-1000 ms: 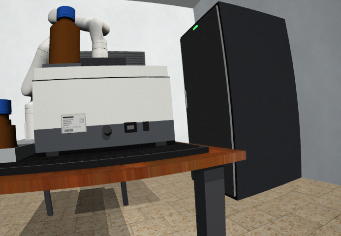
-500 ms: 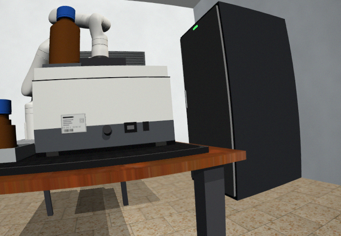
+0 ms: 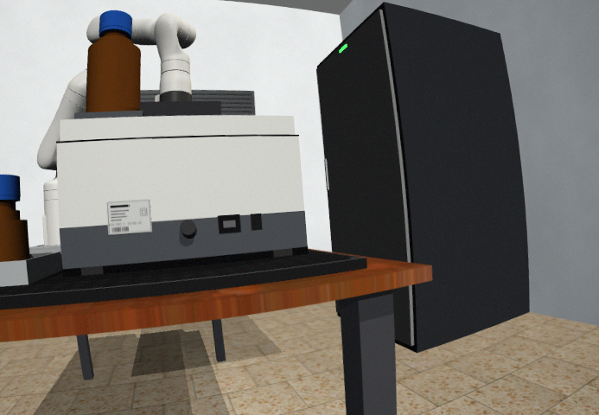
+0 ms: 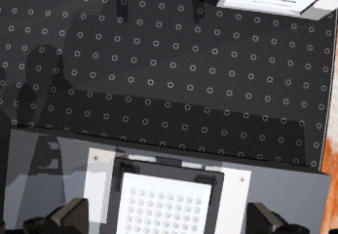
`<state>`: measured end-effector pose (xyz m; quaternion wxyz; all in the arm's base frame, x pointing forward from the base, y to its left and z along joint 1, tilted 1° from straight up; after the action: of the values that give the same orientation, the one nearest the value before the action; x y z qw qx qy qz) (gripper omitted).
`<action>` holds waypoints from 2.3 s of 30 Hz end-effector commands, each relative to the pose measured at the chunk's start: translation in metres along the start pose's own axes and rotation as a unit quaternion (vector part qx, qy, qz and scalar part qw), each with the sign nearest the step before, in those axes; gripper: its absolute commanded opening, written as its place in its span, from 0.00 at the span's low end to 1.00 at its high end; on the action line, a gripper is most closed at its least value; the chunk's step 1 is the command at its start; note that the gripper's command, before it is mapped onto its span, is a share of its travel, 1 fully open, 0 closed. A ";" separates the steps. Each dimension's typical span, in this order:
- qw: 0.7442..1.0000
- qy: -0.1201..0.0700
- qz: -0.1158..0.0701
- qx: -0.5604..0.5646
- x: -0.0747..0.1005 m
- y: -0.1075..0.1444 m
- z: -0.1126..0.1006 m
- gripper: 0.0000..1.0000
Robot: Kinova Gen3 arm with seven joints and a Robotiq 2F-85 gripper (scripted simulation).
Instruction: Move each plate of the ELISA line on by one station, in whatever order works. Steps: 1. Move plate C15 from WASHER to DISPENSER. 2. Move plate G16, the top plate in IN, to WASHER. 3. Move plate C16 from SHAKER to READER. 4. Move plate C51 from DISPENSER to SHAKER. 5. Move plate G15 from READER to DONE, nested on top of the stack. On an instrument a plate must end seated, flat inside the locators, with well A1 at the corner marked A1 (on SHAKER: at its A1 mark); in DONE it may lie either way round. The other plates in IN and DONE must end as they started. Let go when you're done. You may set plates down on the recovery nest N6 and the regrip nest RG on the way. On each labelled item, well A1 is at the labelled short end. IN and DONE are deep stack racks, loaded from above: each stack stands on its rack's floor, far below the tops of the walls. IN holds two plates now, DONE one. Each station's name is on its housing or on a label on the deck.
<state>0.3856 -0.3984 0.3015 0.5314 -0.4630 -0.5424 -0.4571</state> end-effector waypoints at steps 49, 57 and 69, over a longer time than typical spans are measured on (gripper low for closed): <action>0.998 -0.001 -0.001 -0.061 0.001 -0.021 -0.126 1.00; 0.998 -0.001 -0.001 -0.061 0.001 -0.021 -0.126 1.00; 0.998 -0.001 -0.001 -0.061 0.001 -0.021 -0.126 1.00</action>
<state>0.3843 -0.5258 0.3035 0.5027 -0.4944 -0.5132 -0.4894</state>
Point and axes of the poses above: the point where the finger pads meet when closed, its own x axis back along the fingers, its own y axis across the jaws, z = x × y, the point moved 10 cm from there along x, back along the fingers, and after that the axes turned 2 degrees about x, right-handed, at the moved point
